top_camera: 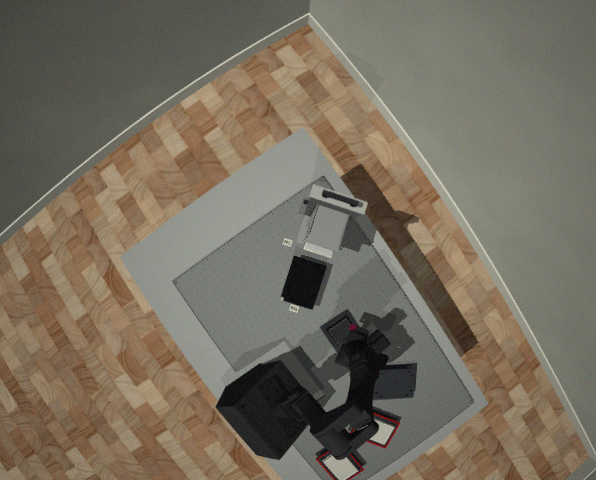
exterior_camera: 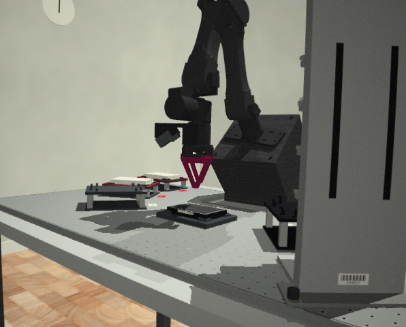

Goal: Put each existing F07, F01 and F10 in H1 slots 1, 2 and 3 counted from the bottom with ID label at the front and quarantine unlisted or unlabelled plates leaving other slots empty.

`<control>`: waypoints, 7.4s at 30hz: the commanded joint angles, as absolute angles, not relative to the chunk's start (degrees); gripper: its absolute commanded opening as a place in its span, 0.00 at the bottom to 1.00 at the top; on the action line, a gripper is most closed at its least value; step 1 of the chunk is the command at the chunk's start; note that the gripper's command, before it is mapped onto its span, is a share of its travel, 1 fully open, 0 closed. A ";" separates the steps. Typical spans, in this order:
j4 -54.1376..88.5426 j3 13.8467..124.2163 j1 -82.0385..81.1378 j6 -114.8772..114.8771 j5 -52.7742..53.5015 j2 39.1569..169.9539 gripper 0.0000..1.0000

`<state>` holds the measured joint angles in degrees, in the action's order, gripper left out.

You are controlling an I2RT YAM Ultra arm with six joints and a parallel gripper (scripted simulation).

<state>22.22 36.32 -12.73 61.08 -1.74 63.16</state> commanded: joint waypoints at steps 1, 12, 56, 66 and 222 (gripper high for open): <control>22.24 36.51 -12.75 55.62 -1.95 62.82 1.00; 22.24 36.51 -12.75 45.31 -1.95 62.82 1.00; 22.24 36.51 -12.75 -0.34 -1.94 62.82 1.00; 22.24 36.51 -12.78 -9.49 -1.96 62.82 1.00; 5.21 34.94 -12.24 -84.66 -1.60 78.30 0.86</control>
